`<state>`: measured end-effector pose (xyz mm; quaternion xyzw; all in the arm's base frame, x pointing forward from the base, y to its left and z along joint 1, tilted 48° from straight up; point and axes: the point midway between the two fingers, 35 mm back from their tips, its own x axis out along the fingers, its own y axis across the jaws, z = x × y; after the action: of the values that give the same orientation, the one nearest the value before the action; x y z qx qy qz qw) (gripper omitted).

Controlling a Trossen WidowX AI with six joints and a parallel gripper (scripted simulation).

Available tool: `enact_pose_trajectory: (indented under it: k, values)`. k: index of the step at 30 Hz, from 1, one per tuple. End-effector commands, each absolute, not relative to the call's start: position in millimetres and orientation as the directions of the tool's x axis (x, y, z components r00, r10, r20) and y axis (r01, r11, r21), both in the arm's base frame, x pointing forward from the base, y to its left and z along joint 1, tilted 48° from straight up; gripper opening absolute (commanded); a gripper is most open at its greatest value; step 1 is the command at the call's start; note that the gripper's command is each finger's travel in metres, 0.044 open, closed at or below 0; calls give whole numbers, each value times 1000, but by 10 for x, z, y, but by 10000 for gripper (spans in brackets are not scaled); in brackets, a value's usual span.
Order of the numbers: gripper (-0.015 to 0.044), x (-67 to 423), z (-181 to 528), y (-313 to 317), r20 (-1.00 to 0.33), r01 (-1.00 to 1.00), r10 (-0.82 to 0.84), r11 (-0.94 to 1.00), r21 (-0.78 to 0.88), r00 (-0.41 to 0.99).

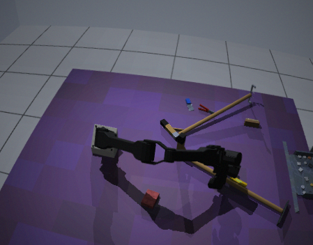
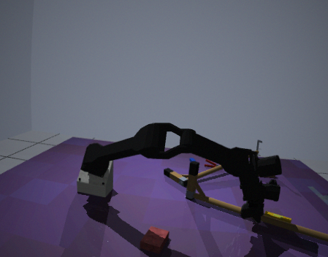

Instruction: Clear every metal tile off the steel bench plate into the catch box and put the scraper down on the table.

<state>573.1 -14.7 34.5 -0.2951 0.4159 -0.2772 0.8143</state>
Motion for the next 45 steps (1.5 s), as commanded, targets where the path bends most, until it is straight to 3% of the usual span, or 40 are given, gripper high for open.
enact_pose_trajectory:
  k: [1, 45]
  values:
    - [0, 5751, 292, -109, -516, 206, -696, 674, -710, 500]
    - [0, 5516, 1396, 742, -535, 143, -678, 677, -722, 505]
